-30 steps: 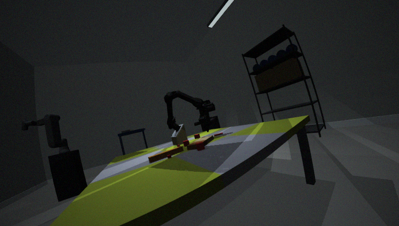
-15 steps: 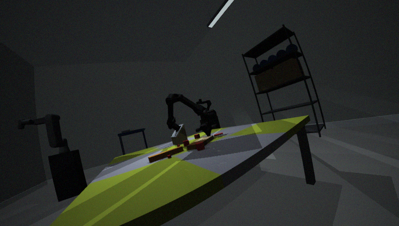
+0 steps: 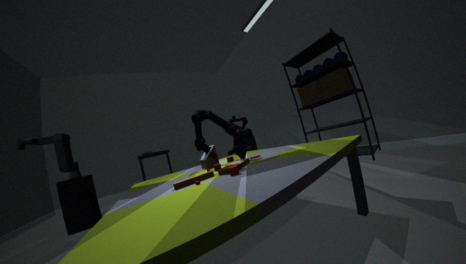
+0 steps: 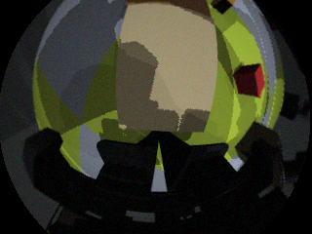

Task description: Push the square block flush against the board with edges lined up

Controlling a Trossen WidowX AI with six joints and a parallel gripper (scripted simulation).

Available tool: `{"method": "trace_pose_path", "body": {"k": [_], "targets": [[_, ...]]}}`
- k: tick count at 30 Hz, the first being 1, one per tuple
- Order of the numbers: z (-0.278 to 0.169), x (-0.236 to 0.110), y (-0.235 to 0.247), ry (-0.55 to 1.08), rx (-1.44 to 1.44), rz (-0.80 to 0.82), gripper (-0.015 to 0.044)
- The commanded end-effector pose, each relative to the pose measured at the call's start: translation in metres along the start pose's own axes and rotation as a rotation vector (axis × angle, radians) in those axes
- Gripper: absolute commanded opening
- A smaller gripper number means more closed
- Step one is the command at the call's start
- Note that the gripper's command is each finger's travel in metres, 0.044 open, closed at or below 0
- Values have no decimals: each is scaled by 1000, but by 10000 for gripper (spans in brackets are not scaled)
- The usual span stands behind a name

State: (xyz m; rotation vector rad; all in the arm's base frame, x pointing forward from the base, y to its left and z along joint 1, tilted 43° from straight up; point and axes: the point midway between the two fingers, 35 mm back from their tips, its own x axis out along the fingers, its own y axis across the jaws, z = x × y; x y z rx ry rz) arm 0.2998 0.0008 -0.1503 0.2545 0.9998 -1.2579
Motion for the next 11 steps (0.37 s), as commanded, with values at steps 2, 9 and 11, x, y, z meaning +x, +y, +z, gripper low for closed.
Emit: {"method": "trace_pose_path", "body": {"k": [2, 9, 11], "targets": [[11, -1, 1, -5, -2, 5, 0], [3, -2, 2, -4, -2, 6, 0], [0, -2, 2, -4, -2, 6, 0]]}}
